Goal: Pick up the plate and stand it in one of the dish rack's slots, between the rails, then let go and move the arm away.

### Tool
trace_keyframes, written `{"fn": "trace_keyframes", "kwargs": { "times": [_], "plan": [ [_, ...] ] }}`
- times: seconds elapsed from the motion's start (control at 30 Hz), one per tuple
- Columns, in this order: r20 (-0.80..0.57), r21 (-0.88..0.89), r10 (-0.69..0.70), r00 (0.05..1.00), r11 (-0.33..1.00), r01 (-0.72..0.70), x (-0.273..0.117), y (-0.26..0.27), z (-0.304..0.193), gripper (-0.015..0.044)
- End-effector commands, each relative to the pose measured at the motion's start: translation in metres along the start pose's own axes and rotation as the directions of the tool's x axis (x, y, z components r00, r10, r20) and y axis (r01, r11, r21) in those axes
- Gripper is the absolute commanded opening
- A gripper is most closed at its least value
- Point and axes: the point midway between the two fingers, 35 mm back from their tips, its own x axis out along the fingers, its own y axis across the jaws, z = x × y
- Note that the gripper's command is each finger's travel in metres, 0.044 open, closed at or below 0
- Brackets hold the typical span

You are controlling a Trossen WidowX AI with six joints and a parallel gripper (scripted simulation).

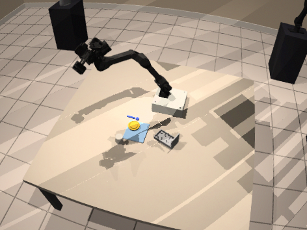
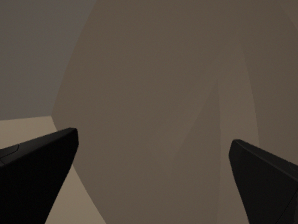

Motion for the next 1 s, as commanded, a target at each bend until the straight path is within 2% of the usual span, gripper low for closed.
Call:
{"fn": "trace_keyframes", "kwargs": {
  "times": [0.0,0.5,0.97],
  "plan": [
    [0.001,0.0,-0.002,1.0,1.0,0.002,0.0,-0.001,0.0,0.04],
    [0.084,-0.016,-0.22,0.972,0.975,0.222,0.0,-0.064,-0.015,0.04],
    [0.09,-0.054,-0.463,0.882,0.882,0.468,-0.017,-0.127,-0.048,0.04]
  ]
}}
